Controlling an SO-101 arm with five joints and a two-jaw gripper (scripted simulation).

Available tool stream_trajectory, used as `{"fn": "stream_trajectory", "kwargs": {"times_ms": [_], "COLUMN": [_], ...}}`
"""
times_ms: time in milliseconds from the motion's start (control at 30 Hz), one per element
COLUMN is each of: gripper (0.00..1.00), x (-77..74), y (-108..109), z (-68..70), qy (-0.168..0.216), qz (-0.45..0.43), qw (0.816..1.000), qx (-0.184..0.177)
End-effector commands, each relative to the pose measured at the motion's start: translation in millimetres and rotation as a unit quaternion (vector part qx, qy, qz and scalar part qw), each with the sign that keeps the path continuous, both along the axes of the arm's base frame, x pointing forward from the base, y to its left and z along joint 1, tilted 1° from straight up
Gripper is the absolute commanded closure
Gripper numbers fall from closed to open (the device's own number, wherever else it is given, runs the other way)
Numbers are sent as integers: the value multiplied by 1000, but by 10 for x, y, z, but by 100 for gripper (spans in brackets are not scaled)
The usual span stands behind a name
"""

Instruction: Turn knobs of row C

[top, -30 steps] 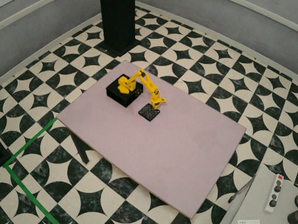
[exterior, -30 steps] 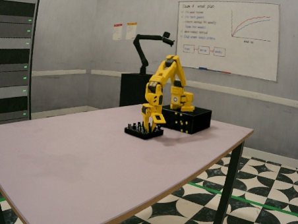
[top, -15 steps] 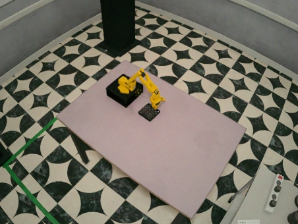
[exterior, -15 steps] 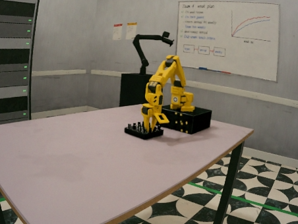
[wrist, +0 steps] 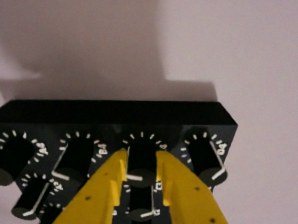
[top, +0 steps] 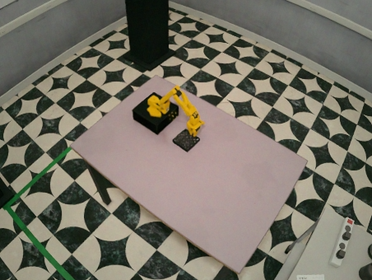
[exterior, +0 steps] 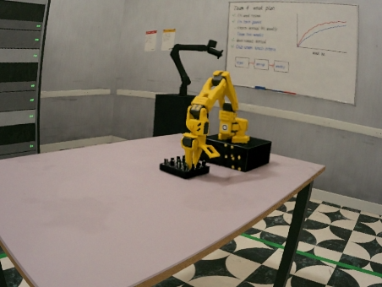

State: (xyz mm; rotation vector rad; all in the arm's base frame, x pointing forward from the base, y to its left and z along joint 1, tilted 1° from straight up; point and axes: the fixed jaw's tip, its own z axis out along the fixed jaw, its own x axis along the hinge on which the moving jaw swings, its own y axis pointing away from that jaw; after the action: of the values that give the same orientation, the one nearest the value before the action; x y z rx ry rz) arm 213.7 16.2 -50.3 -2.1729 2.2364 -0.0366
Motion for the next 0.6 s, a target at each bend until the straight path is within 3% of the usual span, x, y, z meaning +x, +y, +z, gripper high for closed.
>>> {"fn": "stream_trajectory", "kwargs": {"times_ms": [0, 567], "gripper": [99, 99], "x": [-33, -30], "y": [23, 8], "z": [-22, -22], "qy": [11, 10], "qz": [41, 171], "qw": [999, 985], "qx": [0, -3]}}
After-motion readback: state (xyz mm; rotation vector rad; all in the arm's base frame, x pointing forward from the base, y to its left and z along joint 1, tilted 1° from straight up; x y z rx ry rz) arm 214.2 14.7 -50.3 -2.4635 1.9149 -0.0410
